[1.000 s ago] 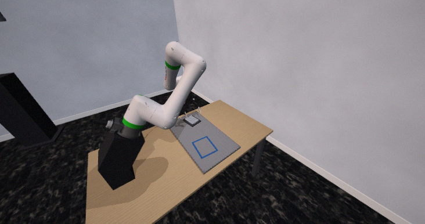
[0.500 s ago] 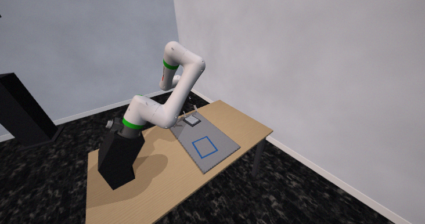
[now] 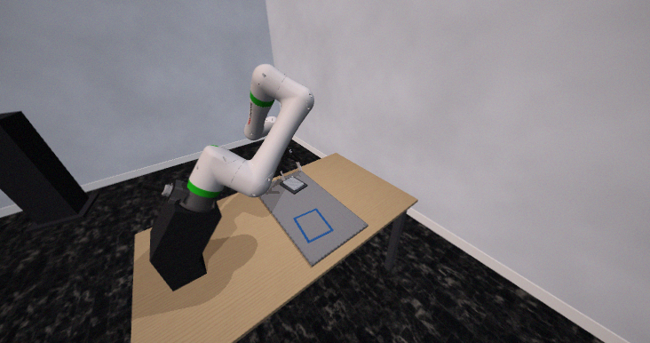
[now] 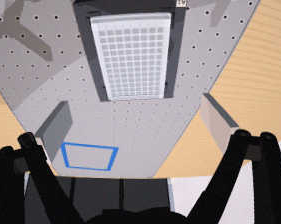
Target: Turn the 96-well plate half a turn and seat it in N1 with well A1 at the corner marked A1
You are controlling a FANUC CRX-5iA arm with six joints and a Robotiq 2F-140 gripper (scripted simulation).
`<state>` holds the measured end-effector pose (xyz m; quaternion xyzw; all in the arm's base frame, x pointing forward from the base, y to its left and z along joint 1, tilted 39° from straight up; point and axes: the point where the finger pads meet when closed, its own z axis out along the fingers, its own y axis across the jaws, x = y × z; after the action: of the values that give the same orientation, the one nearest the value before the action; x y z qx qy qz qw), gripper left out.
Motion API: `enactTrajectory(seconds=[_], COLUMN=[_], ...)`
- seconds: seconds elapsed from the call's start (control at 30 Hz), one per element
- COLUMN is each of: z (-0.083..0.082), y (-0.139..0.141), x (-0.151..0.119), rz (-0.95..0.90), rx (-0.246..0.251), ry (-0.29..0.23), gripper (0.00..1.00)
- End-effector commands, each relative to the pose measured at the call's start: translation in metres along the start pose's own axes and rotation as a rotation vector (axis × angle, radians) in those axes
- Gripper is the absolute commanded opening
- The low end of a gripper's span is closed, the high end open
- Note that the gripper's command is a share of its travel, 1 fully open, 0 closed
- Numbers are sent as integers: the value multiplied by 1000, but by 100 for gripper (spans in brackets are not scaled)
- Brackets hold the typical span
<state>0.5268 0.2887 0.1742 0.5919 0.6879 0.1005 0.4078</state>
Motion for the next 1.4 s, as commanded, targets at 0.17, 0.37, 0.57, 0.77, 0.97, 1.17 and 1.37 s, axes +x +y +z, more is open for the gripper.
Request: enactTrajectory(seconds=[0.17,0.37,0.57,0.77,0.97,1.17,1.37], z=[11,18,27,36,42,48,48], y=[0,0,0,0,0,0,0], x=[6,8,13,17,20,23,23], rz=[0,0,0,0,0,0,0], rx=[0,0,0,0,0,0,0], ry=[0,0,0,0,0,0,0], gripper=[100,100,100,100,100,100,100])
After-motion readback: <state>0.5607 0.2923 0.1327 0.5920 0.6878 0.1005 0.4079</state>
